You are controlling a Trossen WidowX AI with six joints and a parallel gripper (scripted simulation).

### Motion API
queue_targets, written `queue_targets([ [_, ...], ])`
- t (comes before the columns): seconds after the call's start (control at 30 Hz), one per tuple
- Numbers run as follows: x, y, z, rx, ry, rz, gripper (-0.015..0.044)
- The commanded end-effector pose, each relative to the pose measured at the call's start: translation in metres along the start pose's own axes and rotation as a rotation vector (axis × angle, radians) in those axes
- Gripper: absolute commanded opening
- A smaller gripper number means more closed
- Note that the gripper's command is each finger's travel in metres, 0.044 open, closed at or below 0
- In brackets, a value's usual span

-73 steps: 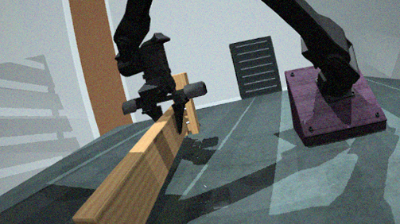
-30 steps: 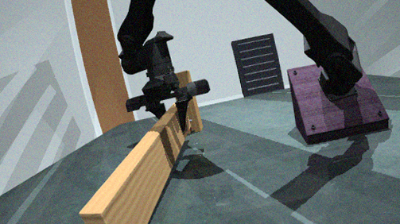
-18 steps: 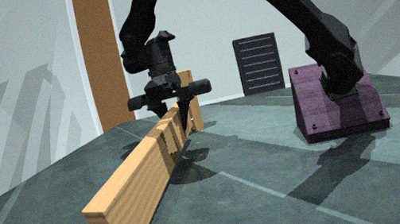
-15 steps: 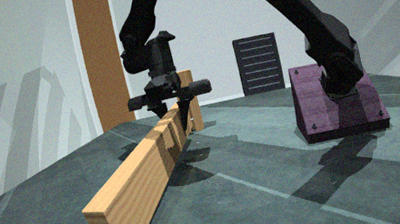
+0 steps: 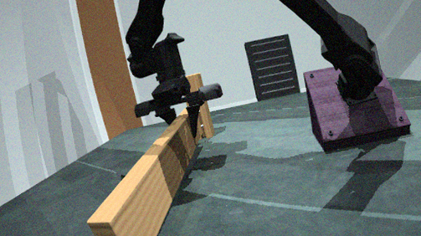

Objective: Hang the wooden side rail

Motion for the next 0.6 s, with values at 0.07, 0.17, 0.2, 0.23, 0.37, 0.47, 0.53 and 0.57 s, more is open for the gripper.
queue_targets([
  [0.07, 0.0052, 0.0004, 0.0039, -0.003, 0.011, 0.007, 0.0],
  [0.17, 0.0055, 0.0008, 0.0042, -0.003, 0.011, 0.007, 0.0],
  [0.2, 0.0056, 0.0009, 0.0043, -0.003, 0.011, 0.007, 0.0],
  [0.23, 0.0057, 0.0011, 0.0044, -0.003, 0.011, 0.007, 0.0],
  [0.37, 0.0059, 0.0014, 0.0047, -0.003, 0.011, 0.007, 0.0],
  [0.47, 0.0056, 0.0012, 0.0051, -0.003, 0.011, 0.007, 0.0],
  [0.53, 0.0054, 0.0011, 0.0054, -0.003, 0.011, 0.007, 0.0],
  [0.57, 0.0053, 0.001, 0.0055, -0.003, 0.011, 0.007, 0.0],
])
Point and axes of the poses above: the point midway between the two fingers, 35 mm back from their tips, its own x axis back along the fingers, its own y axis across the jaws, z = x × y, the point moved 8 cm from there along x, back along the fingers, and after that the axes turned 12 degrees about x, right-handed, at the moved point
